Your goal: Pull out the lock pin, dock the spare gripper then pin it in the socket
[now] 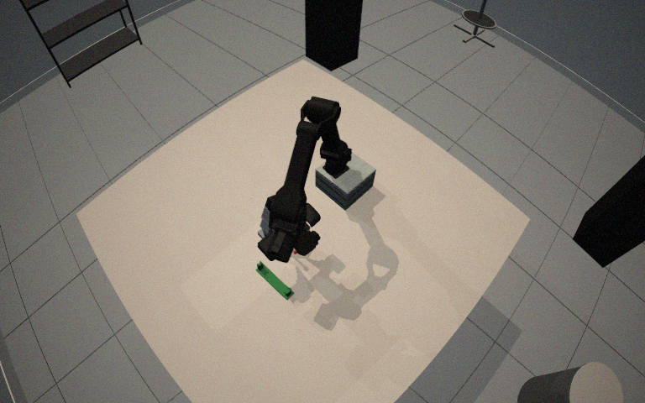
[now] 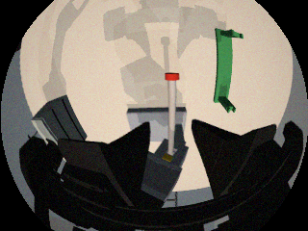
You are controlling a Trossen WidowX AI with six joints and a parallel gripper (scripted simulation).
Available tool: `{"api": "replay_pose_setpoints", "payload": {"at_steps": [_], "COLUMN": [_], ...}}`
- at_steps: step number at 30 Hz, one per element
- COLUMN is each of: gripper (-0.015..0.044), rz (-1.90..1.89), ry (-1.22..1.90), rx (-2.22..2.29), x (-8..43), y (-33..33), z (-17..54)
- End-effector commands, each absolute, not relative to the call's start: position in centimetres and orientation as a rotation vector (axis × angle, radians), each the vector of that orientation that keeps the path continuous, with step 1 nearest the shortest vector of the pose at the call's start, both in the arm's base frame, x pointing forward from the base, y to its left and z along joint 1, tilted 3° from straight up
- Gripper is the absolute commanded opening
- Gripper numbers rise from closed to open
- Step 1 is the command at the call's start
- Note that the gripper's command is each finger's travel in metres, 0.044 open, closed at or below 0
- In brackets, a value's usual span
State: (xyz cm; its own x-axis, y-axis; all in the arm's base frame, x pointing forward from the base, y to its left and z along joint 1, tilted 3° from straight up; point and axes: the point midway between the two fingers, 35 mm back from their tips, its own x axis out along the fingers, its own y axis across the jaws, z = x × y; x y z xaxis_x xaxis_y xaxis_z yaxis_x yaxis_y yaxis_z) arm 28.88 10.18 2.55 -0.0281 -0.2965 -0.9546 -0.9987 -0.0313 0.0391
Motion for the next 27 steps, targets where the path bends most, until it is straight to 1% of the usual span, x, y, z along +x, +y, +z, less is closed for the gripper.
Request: {"api": "replay_pose_setpoints", "payload": {"at_steps": [1,17,26,27], "gripper": [0.02,0.02,0.0436,0.044], "rz": [1.105,1.108,1.108,1.108], "ry": [1.436,1.435,1.434,1.434], "rx": [-1.439,-1.454,-1.456,-1.456], "x": [28.9,28.9,28.9,28.9], "y": [10.9,13.1,12.5,12.5], "z": [3.3,6.2,5.6,5.6]}}
